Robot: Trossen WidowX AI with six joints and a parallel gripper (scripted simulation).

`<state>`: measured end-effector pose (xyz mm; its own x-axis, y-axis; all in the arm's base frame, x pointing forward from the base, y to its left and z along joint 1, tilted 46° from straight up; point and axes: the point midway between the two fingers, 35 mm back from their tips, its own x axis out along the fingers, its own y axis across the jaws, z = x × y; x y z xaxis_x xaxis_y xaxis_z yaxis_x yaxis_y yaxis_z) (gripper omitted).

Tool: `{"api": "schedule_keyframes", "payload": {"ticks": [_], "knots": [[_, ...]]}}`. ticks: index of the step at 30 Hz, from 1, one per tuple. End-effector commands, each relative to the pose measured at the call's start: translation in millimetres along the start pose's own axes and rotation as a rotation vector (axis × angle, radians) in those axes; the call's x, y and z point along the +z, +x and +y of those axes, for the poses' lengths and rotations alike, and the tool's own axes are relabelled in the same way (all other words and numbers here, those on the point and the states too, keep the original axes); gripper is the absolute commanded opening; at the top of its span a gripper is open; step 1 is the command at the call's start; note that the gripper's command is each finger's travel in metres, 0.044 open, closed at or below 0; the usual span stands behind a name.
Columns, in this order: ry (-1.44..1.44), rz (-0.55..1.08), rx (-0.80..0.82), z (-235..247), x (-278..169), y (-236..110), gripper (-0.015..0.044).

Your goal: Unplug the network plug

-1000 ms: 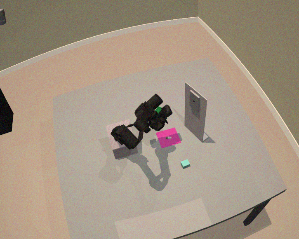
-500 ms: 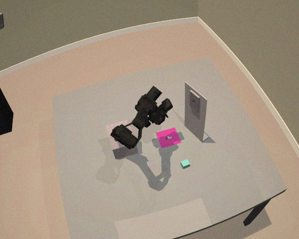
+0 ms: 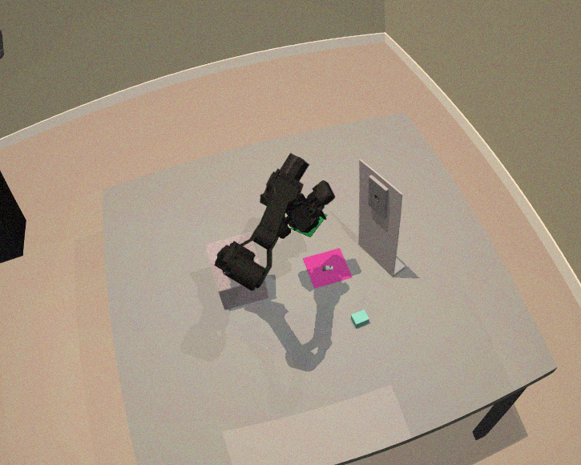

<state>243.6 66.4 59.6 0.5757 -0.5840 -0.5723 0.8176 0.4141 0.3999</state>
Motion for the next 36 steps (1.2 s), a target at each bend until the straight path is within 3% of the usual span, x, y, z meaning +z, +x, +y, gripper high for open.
{"api": "schedule_keyframes", "payload": {"ticks": [1,5,16,36], "knots": [[0.016,-0.005,0.012,6.8,3.9,-11.8,0.0156],[0.018,-0.009,0.015,10.0,6.1,-19.3,0.0156],[0.018,-0.009,0.015,10.0,6.1,-19.3,0.0440],[0.018,-0.009,0.015,10.0,6.1,-19.3,0.0440]]}}
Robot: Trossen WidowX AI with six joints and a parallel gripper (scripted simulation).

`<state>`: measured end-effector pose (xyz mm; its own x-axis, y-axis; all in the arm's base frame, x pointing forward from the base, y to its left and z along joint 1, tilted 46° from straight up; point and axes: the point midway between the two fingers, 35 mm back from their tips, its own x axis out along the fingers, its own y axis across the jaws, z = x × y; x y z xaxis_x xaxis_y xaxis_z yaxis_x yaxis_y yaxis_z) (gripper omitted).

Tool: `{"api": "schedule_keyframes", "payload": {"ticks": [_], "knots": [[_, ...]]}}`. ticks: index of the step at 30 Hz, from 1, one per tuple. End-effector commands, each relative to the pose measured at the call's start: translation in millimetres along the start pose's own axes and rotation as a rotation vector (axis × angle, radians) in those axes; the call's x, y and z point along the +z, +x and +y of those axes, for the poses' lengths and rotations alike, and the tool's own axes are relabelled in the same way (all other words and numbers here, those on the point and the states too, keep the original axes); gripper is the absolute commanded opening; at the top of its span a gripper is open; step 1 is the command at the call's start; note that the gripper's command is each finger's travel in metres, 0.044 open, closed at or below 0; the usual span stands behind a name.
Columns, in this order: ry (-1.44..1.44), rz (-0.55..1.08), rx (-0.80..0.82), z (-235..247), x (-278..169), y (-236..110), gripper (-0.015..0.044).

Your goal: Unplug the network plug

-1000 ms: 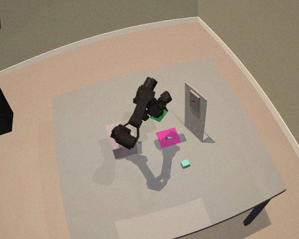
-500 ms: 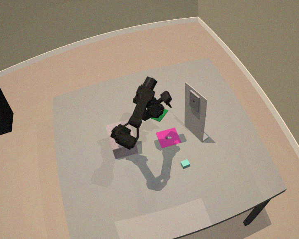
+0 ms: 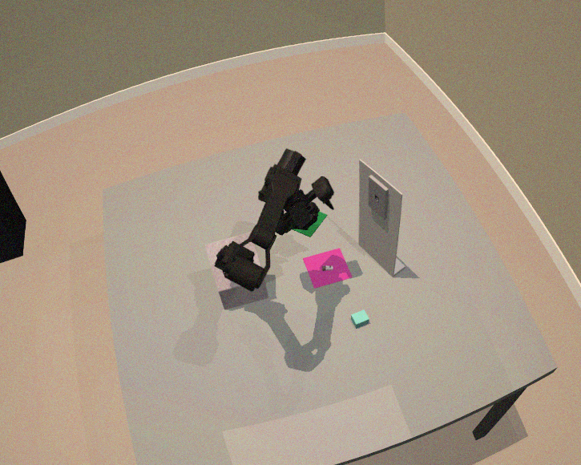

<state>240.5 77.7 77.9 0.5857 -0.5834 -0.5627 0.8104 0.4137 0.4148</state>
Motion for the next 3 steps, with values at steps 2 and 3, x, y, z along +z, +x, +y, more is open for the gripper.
{"api": "schedule_keyframes", "payload": {"ticks": [2,3], "knots": [[0.007,-0.003,0.003,0.6,0.9,-0.4,0.0440],[0.007,-0.003,0.003,0.6,0.9,-0.4,0.0440]]}}
